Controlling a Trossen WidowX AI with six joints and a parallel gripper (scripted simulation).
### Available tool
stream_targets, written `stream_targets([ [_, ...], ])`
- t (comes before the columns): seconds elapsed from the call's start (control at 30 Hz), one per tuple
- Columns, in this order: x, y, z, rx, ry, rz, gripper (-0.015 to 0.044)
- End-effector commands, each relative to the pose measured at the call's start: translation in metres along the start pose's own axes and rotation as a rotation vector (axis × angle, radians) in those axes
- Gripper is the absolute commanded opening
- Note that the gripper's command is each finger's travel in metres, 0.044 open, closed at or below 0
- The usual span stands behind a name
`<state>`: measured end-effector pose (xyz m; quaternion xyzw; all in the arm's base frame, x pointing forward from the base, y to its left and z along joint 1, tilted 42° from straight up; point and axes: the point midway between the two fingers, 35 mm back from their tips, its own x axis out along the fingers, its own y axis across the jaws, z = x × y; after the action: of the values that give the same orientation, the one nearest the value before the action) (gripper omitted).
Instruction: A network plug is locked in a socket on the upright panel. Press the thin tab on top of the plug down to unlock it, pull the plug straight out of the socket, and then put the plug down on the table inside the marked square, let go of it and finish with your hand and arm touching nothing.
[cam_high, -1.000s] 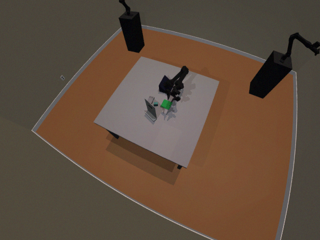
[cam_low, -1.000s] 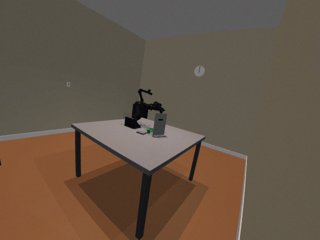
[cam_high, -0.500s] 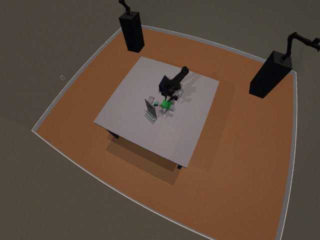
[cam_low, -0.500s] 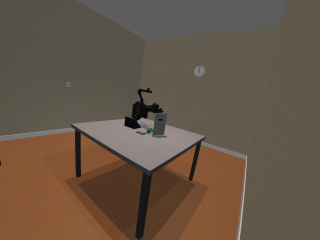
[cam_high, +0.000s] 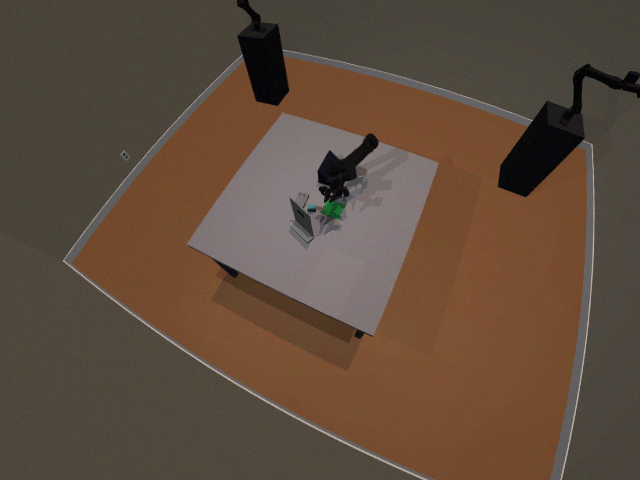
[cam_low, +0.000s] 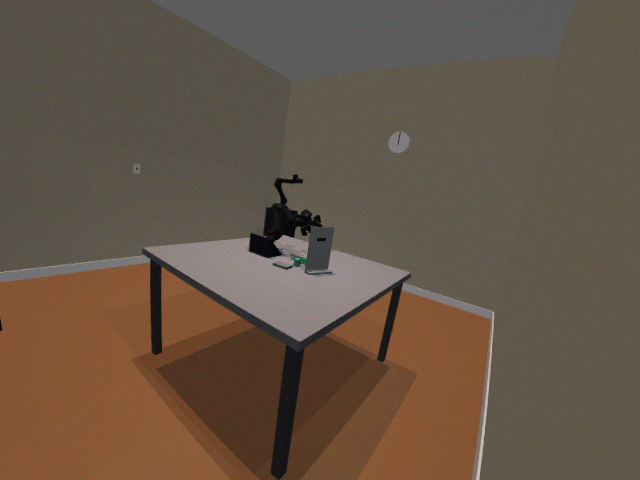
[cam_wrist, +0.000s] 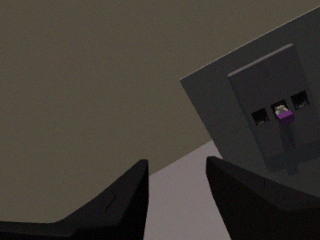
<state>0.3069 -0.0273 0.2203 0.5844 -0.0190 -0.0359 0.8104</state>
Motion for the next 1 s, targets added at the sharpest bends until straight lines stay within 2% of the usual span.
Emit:
stream_targets([
  [0.0, -0.003, -0.016, -0.002, 0.163, 0.000, -0.020, 0.0156],
  [0.8, -0.030, -0.081, -0.011, 0.997, -0.055, -0.067, 0.0156],
  [0.97, -0.032, -0.085, -0.012, 1.049, -0.060, -0.069, 0.0156],
])
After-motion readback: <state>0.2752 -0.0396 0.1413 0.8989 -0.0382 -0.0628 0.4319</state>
